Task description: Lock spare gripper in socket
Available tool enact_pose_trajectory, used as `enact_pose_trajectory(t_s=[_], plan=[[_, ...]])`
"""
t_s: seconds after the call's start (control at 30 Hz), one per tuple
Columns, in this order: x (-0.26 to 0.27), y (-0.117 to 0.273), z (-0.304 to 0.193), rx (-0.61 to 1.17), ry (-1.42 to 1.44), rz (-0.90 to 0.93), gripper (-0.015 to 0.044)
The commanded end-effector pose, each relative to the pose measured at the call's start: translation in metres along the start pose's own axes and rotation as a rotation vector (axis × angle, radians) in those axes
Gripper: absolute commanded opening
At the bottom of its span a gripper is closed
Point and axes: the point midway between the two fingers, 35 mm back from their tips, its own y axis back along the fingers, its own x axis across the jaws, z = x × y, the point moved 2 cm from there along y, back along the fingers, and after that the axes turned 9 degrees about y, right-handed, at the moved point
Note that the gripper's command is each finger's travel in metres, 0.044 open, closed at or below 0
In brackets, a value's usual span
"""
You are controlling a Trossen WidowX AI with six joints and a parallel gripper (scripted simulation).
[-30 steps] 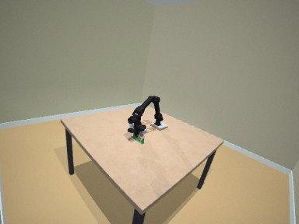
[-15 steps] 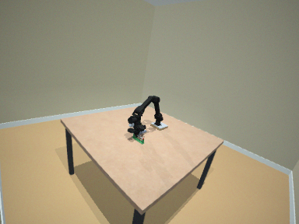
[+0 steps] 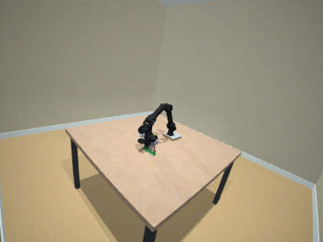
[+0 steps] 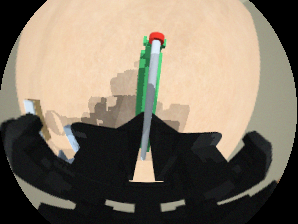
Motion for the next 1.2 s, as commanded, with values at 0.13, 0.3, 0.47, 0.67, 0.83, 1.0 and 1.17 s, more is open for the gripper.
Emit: enact_pose_trajectory(t_s=[0.13,0.3,0.47,0.67,0.83,1.0,1.17], plan=[[0.000,0.000,0.000,0.000,0.000,0.000,0.0000],[0.000,0.000,0.000,0.000,0.000,0.000,0.0131],[0.000,0.000,0.000,0.000,0.000,0.000,0.0263],[0.000,0.013,0.002,0.000,-0.001,0.003,0.0420],[0.001,0.024,0.003,0.000,-0.002,0.007,0.0440],[0.000,0.037,0.004,0.000,-0.003,0.005,0.0440],[0.000,0.049,0.006,0.000,-0.004,0.006,0.0440]])
